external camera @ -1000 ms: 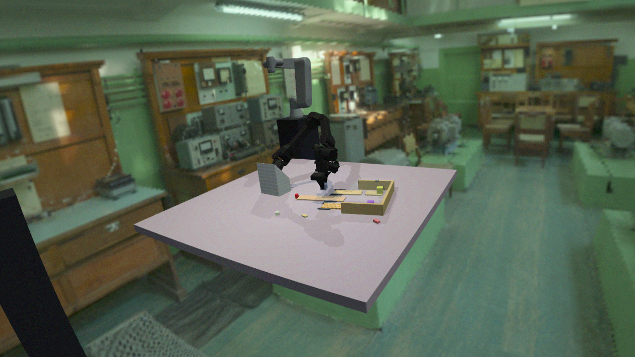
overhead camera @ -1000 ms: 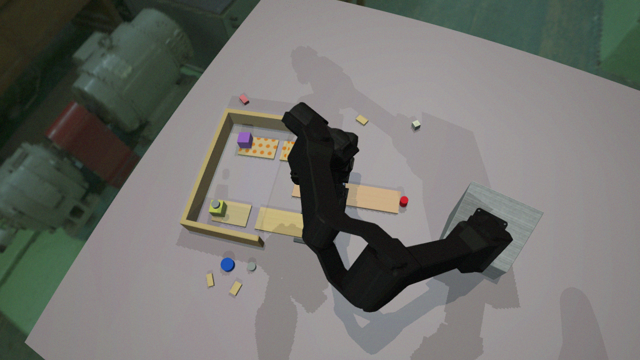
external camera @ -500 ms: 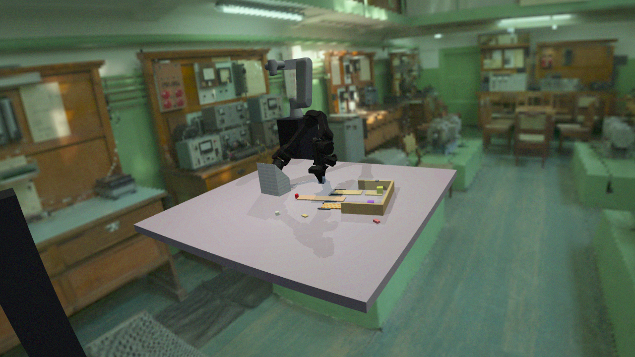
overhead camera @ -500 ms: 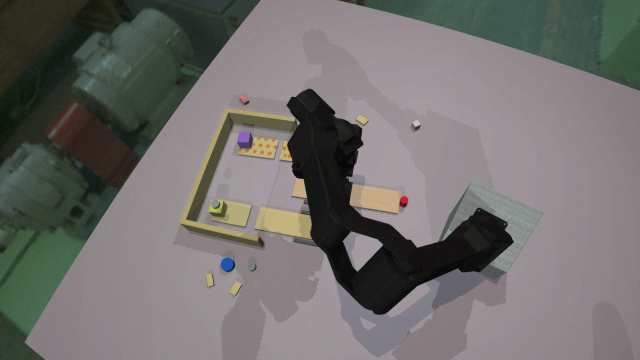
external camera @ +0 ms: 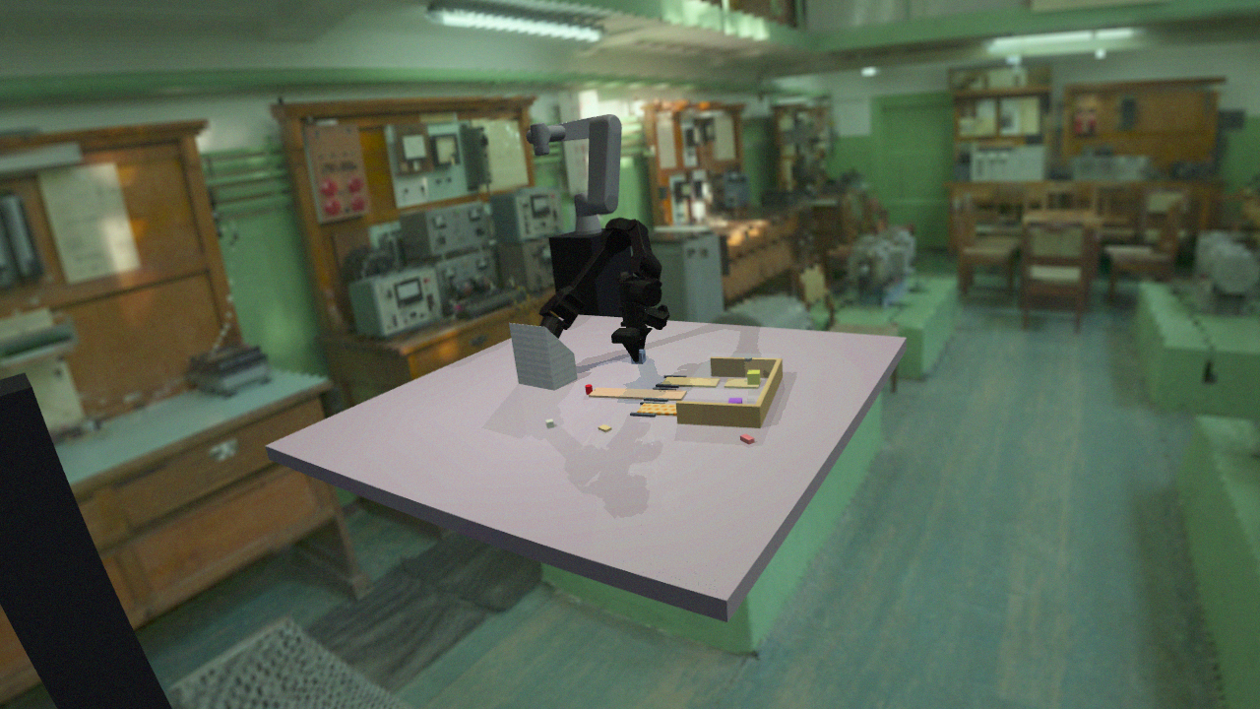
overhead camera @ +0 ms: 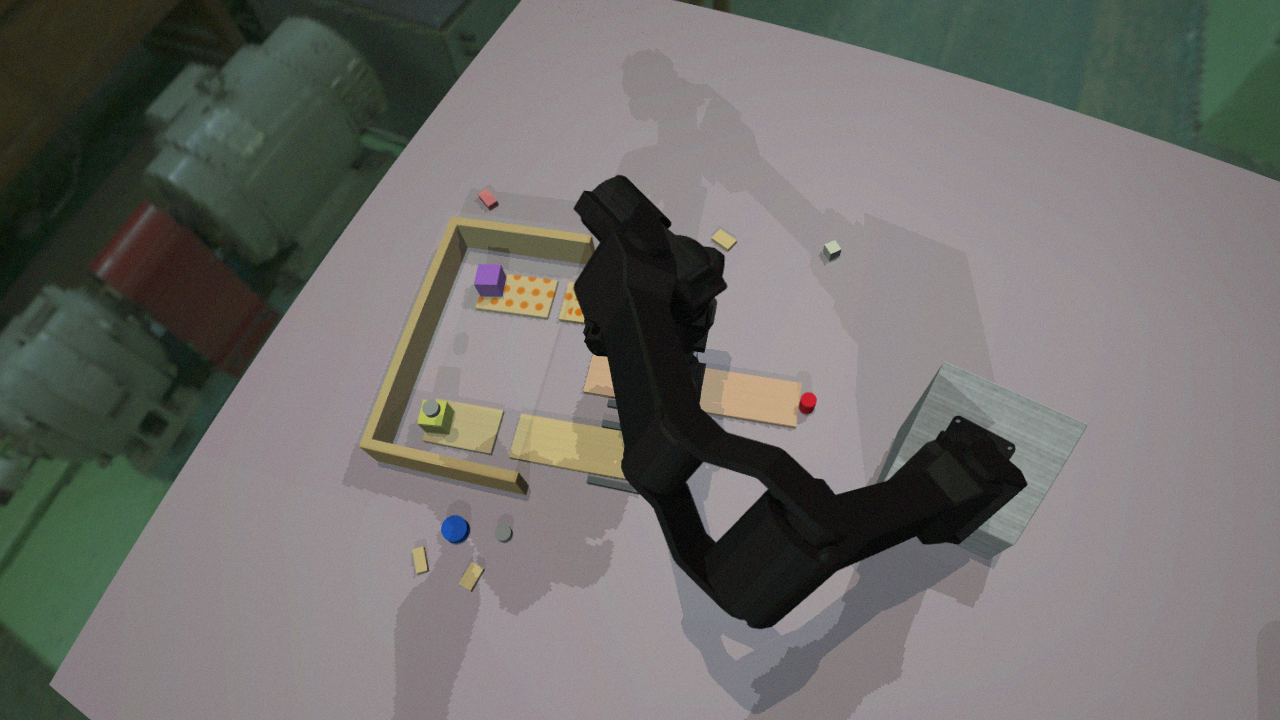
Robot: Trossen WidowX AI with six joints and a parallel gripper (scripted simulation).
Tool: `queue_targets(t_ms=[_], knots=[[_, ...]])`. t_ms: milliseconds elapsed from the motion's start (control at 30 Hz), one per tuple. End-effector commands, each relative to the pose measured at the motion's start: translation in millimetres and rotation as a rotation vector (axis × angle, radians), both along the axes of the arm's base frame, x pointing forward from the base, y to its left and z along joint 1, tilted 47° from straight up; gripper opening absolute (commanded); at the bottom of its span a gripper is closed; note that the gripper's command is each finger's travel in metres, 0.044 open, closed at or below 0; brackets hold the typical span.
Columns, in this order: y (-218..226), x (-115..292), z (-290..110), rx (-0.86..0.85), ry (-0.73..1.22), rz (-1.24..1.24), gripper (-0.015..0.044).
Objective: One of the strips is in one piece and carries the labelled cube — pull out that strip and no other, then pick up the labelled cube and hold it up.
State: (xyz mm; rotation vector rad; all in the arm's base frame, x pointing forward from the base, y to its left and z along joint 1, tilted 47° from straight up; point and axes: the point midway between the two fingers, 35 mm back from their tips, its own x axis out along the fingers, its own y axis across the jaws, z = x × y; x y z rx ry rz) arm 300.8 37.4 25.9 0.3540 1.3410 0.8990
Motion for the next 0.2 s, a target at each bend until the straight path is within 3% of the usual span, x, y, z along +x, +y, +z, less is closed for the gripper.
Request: queue_targets(t_ms=[0, 167], knots=[[-0.7, -0.4, -0.1, -0.004, -0.002, 0.005, 0.0], [-0.7, -0.4, -0.1, -0.004, -0.002, 0.005, 0.0]])
